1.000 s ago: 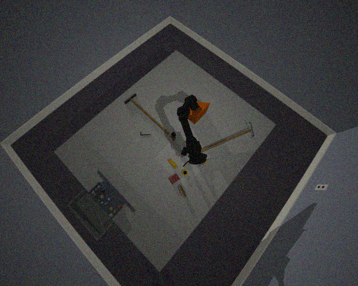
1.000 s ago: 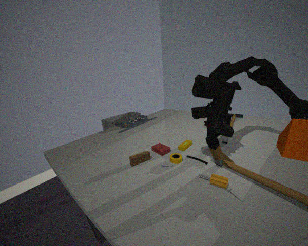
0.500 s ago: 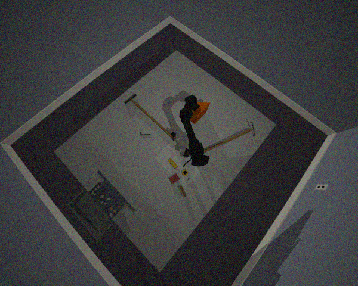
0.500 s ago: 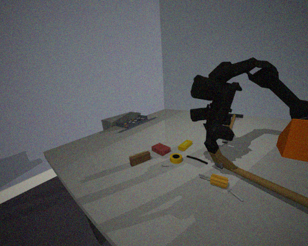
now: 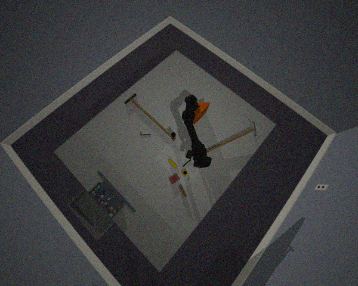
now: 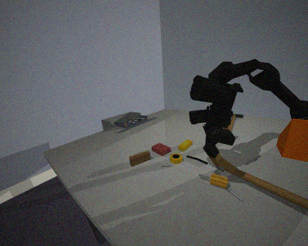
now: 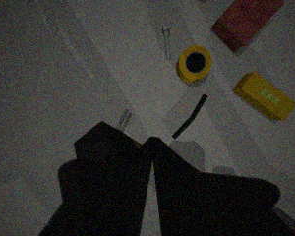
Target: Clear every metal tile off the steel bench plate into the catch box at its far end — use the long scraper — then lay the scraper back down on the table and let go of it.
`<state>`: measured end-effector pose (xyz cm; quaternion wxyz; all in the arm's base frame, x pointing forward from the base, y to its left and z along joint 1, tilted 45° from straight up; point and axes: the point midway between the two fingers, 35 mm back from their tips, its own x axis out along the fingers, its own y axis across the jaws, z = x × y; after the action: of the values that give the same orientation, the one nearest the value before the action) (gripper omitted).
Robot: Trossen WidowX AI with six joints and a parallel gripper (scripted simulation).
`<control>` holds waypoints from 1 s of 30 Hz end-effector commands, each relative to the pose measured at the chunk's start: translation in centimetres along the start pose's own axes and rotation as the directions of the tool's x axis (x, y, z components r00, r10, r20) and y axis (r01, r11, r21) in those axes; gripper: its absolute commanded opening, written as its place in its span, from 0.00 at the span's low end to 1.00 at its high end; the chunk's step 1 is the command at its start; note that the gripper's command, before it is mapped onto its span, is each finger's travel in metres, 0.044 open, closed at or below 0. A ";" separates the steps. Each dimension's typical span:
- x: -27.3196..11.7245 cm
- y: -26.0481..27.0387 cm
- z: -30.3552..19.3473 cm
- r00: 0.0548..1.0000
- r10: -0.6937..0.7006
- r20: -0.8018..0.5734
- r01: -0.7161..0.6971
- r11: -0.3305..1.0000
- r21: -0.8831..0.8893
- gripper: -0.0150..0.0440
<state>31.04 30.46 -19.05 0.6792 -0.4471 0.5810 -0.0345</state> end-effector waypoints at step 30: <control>-2.9 -0.4 -3.0 1.000 0.001 0.000 -0.001 1.000 -0.001 0.25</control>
<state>28.69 29.75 -16.83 0.6769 -0.4493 0.5817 -0.0396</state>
